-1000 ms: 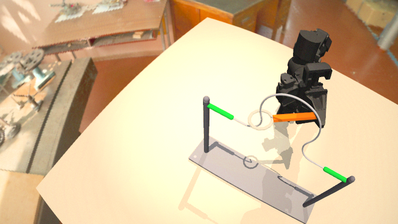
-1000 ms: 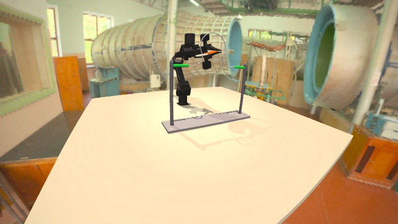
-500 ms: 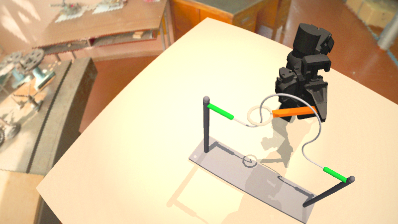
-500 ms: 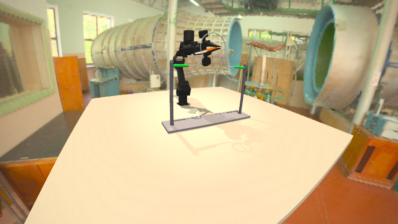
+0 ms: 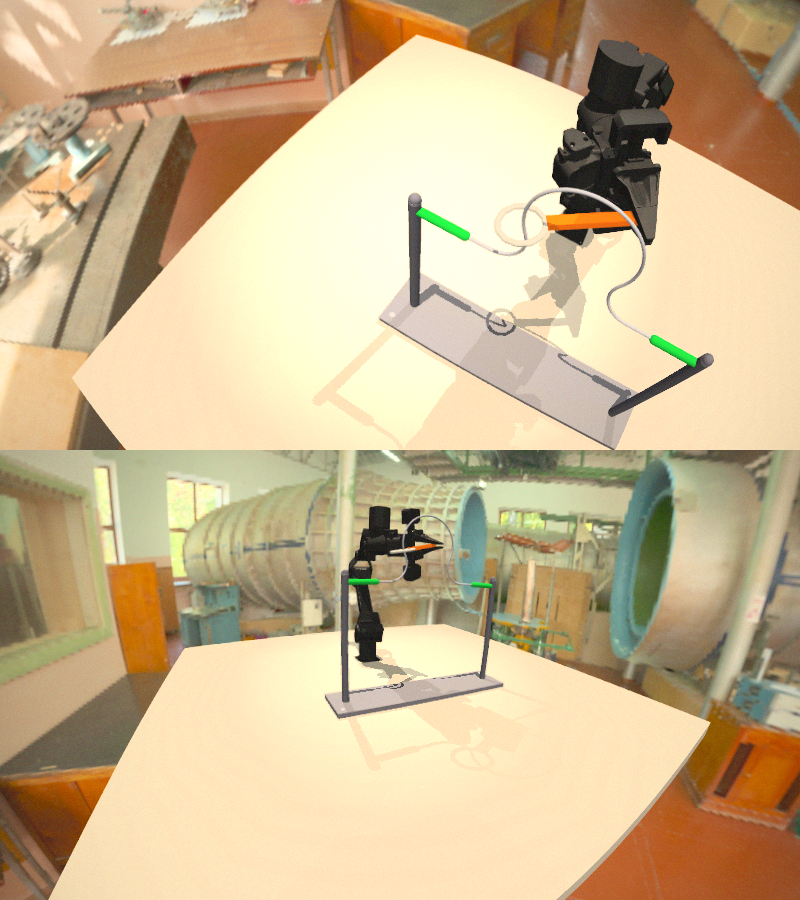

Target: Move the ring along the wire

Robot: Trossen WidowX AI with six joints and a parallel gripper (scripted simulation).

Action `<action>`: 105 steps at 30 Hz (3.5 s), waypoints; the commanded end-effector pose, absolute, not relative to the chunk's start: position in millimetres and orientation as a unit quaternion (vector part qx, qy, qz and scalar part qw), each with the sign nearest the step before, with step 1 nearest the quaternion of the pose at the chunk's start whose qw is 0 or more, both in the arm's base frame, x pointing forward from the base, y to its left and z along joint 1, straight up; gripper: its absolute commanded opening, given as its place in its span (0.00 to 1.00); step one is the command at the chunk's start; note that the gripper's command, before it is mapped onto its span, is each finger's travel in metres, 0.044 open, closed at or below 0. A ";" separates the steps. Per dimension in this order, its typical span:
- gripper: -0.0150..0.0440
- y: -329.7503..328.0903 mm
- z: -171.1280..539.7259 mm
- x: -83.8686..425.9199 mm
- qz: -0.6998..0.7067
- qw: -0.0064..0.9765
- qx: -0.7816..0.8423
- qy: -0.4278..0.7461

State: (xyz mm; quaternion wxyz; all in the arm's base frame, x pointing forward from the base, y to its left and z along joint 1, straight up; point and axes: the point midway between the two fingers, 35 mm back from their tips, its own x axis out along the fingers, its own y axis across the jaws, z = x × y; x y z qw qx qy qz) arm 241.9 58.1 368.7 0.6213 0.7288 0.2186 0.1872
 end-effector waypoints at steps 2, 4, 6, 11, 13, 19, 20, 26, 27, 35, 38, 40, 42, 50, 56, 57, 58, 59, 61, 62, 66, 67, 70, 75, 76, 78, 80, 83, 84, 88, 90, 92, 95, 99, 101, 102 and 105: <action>0.00 59.1 371.1 241.1 0.186 0.640 0.712 0.223; 0.00 59.2 370.4 241.2 0.183 0.646 0.706 0.226; 0.00 59.3 369.7 241.2 0.181 0.653 0.700 0.228; 0.00 59.5 367.8 241.2 0.174 0.668 0.685 0.232; 0.00 59.6 367.0 241.2 0.172 0.674 0.679 0.234; 0.00 59.7 364.4 241.3 0.164 0.693 0.660 0.240; 0.00 59.7 363.9 241.3 0.162 0.696 0.657 0.241; 0.00 59.7 361.2 241.4 0.154 0.715 0.637 0.246; 0.00 59.6 360.8 241.4 0.153 0.718 0.633 0.247; 0.00 59.3 357.0 241.4 0.141 0.742 0.604 0.253; 0.00 59.0 355.6 241.4 0.137 0.751 0.593 0.255; 0.00 58.9 354.6 241.4 0.134 0.757 0.586 0.257; 0.00 58.7 353.7 241.5 0.131 0.763 0.578 0.258; 0.00 57.7 349.9 241.5 0.119 0.785 0.548 0.263; 0.00 56.9 347.3 241.5 0.111 0.801 0.525 0.267; 0.00 56.7 346.8 241.5 0.109 0.803 0.521 0.267; 0.00 56.5 346.4 241.5 0.108 0.806 0.517 0.268; 0.00 56.3 345.9 241.5 0.106 0.808 0.513 0.268; 0.00 56.0 345.0 241.5 0.103 0.813 0.505 0.269; 0.00 55.8 344.6 241.5 0.102 0.816 0.501 0.270; 0.00 55.0 342.8 241.5 0.096 0.826 0.485 0.272; 0.00 54.7 342.3 241.5 0.094 0.828 0.480 0.272; 0.00 54.1 341.0 241.5 0.090 0.836 0.468 0.274; 0.00 52.7 338.7 241.5 0.081 0.848 0.445 0.276; 0.00 52.5 338.2 241.5 0.079 0.850 0.440 0.277; 0.00 51.9 337.3 241.5 0.076 0.855 0.431 0.277; 0.00 51.2 336.3 241.5 0.072 0.860 0.421 0.278; 0.00 50.3 335.0 241.5 0.067 0.867 0.406 0.279; 0.00 49.9 334.5 241.5 0.065 0.870 0.401 0.280; 0.00 48.3 332.6 241.5 0.057 0.880 0.379 0.281; 0.00 47.6 331.6 241.5 0.054 0.884 0.368 0.282; 0.00 46.6 330.6 241.5 0.049 0.889 0.356 0.283; 0.00 45.3 329.3 241.5 0.043 0.896 0.339 0.284; 0.00 43.2 327.4 241.5 0.034 0.905 0.313 0.285; 0.00 42.2 326.4 241.5 0.030 0.910 0.300 0.285; 0.00 41.6 325.9 241.5 0.027 0.912 0.293 0.286; 0.00 39.8 324.6 241.4 0.020 0.918 0.273 0.286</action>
